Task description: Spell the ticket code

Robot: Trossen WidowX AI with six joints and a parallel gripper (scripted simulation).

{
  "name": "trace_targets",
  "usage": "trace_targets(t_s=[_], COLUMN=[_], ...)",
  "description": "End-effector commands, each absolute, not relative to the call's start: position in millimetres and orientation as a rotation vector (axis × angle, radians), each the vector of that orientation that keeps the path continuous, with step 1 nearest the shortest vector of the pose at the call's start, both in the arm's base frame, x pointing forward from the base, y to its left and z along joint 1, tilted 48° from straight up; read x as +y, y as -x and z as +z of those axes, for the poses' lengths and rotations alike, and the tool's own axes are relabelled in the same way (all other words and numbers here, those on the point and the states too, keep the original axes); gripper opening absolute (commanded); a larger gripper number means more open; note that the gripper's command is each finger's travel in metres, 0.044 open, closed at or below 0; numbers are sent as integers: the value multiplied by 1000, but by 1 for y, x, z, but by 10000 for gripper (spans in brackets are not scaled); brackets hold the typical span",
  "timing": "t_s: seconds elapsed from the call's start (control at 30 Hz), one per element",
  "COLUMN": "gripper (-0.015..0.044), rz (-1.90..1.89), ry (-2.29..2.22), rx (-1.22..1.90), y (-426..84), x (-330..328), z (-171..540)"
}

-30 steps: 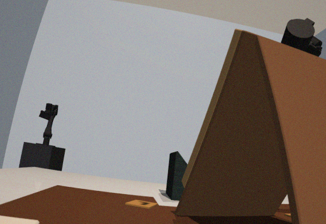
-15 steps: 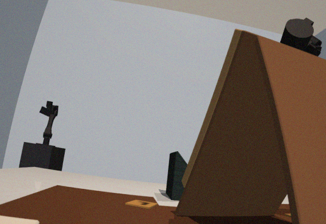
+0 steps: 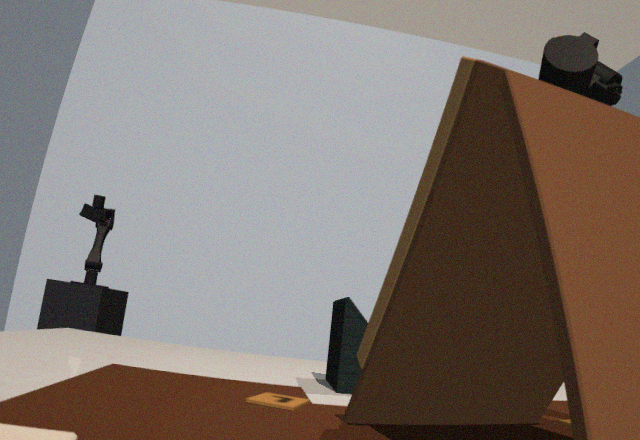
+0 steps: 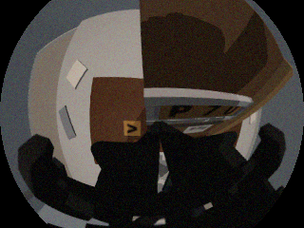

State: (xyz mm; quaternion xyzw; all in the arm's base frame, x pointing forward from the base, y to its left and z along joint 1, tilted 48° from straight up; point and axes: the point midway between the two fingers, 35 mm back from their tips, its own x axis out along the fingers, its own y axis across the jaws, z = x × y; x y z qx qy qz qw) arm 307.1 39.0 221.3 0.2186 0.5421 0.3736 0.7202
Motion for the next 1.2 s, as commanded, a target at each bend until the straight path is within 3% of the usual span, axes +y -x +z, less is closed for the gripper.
trace_targets(t_s=[0.0,0.27,0.83,1.17], gripper=[0,0,440,440], rz=[824,824,524,519], ry=[-483,-483,-635,-637], rx=[1204,1204,714,708], y=[-301,-298,-246,-245], x=[34,31,-132,-133], z=[221,222,202,202])
